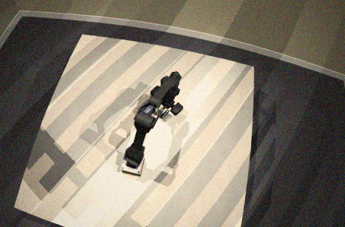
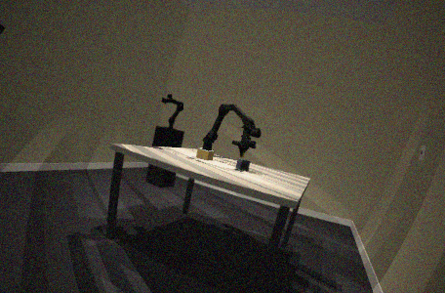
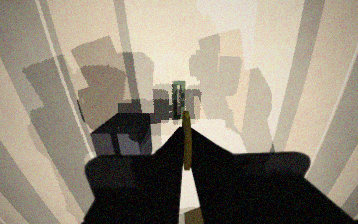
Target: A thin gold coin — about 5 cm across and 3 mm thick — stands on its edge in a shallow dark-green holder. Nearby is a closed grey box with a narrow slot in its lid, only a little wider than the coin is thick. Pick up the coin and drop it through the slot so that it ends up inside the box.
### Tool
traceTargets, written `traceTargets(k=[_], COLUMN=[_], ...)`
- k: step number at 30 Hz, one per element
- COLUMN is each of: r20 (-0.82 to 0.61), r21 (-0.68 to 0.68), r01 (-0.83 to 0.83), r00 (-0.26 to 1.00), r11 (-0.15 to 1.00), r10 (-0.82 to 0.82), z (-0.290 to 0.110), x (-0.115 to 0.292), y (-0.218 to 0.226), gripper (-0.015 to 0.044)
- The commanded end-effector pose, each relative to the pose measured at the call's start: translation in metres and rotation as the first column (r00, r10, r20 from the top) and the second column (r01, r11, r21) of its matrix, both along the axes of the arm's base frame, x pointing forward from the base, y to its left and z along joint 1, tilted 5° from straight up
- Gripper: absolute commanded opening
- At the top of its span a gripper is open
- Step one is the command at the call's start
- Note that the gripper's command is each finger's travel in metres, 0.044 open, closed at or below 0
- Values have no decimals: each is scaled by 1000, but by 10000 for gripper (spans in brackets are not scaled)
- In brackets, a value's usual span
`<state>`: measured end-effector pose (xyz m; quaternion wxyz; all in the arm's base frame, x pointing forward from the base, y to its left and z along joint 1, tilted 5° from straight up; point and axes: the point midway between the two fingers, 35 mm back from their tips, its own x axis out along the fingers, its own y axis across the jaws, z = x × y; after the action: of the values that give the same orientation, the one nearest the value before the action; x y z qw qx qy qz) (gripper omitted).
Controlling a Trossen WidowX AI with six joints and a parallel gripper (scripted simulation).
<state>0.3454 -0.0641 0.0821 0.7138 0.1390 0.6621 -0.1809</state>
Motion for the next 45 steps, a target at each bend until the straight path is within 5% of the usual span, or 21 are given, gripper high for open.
traceTargets(k=[1,45], r20=[-2,-5], r21=[-3,10], r01=[1,-5], r00=[1000,1000], r11=[1000,1000], r10=[-1,5], z=[0,-8], x=[-2,-16], y=[10,101], gripper=[0,0])
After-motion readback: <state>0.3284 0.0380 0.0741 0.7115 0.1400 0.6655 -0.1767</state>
